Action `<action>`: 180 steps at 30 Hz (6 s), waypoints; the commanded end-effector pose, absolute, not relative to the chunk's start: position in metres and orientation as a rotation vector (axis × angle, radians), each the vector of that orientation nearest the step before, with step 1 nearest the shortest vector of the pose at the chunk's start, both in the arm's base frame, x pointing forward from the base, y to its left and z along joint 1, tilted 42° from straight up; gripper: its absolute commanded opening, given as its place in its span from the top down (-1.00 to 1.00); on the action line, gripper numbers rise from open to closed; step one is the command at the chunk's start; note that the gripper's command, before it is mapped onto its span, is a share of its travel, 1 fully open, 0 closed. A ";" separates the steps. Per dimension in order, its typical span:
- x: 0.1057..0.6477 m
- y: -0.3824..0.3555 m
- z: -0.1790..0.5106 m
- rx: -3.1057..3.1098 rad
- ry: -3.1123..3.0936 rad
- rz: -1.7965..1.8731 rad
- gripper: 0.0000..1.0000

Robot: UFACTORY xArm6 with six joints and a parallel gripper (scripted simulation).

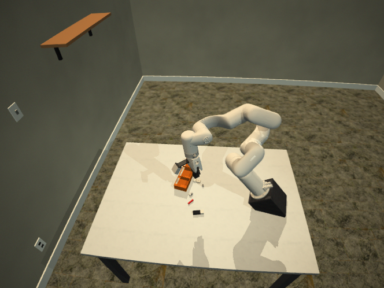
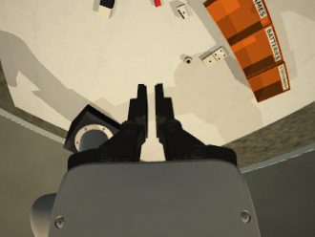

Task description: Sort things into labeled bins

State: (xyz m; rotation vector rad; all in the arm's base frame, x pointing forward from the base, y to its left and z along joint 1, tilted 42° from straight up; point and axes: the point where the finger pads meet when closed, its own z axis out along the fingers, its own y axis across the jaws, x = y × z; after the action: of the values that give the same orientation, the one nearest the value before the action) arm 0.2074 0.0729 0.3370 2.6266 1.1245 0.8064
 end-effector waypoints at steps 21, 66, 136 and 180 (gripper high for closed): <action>0.203 0.079 0.332 2.838 0.277 1.086 0.85; 0.336 -0.115 0.317 2.736 -0.123 1.111 0.85; 0.402 -0.148 0.271 2.907 0.010 1.119 0.85; 0.392 -0.148 0.283 2.907 0.011 1.119 0.85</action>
State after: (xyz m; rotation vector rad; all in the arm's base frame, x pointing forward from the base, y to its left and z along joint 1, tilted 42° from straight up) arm 0.3936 -0.1475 0.2786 2.9100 0.0104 1.1151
